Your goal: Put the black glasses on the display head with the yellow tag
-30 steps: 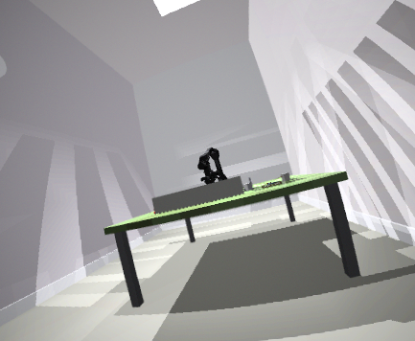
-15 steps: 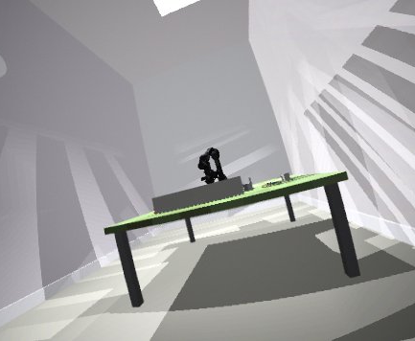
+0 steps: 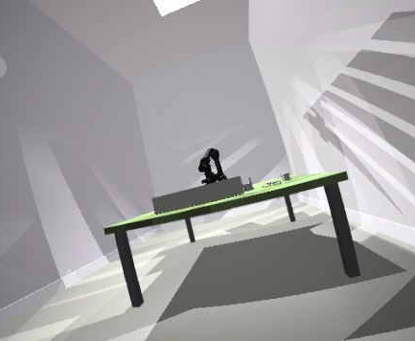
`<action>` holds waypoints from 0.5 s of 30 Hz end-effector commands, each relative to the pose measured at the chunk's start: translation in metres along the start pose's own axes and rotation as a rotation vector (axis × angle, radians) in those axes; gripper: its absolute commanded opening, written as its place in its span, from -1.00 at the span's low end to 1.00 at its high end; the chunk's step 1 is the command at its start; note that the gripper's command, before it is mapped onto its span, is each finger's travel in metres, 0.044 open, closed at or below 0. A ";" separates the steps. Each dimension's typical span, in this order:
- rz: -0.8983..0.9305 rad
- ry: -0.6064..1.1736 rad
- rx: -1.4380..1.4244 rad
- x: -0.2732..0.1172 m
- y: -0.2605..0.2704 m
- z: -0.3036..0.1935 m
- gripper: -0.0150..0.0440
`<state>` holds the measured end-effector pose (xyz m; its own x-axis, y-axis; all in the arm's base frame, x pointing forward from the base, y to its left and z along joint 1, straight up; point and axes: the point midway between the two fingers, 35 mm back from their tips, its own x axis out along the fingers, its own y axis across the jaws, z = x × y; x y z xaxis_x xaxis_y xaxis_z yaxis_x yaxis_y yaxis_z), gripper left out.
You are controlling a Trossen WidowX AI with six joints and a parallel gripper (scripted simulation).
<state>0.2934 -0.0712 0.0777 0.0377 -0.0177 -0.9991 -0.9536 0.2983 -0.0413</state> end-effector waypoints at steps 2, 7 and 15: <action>0.008 0.000 -0.005 0.010 0.002 0.000 -0.02; 0.008 0.000 -0.005 0.018 0.002 0.000 -0.02; 0.008 0.000 -0.005 0.031 0.003 0.000 -0.02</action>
<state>0.2936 -0.0715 0.0533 0.0375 -0.0176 -0.9991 -0.9536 0.2983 -0.0411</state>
